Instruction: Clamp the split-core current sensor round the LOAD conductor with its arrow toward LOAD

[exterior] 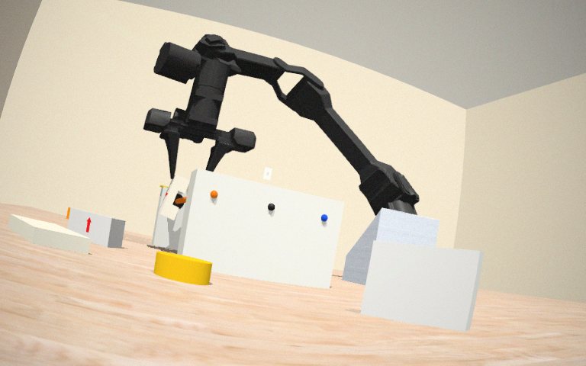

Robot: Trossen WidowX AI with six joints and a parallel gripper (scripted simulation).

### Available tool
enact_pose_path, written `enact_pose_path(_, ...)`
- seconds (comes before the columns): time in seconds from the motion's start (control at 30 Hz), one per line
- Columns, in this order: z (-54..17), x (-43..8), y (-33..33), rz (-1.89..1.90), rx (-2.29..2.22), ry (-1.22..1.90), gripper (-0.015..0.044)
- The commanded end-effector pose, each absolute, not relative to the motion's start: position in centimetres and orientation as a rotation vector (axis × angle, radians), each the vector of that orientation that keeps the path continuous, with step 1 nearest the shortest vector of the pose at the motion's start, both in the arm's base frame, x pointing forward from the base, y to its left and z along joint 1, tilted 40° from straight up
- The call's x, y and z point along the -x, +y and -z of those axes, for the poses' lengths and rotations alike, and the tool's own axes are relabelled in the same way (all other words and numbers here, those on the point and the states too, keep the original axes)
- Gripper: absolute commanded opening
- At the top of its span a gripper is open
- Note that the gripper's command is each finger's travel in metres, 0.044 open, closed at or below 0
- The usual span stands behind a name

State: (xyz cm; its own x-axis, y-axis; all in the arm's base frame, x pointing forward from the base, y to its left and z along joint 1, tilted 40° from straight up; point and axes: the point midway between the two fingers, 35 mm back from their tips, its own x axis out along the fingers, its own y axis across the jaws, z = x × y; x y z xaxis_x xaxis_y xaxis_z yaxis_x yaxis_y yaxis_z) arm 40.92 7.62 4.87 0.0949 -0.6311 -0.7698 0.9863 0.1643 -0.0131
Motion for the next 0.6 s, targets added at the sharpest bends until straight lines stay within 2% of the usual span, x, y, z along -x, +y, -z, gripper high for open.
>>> enact_pose_path(0.0, -4.92, -40.89, 7.70, 1.313, -0.606, 0.735, 0.0000)
enact_pose_path(0.03, -4.92, -40.89, 7.70, 1.313, -0.606, 0.735, 0.0000)
enact_pose_path(0.57, -4.92, -40.89, 7.70, 1.313, -0.606, 0.735, 0.0420)
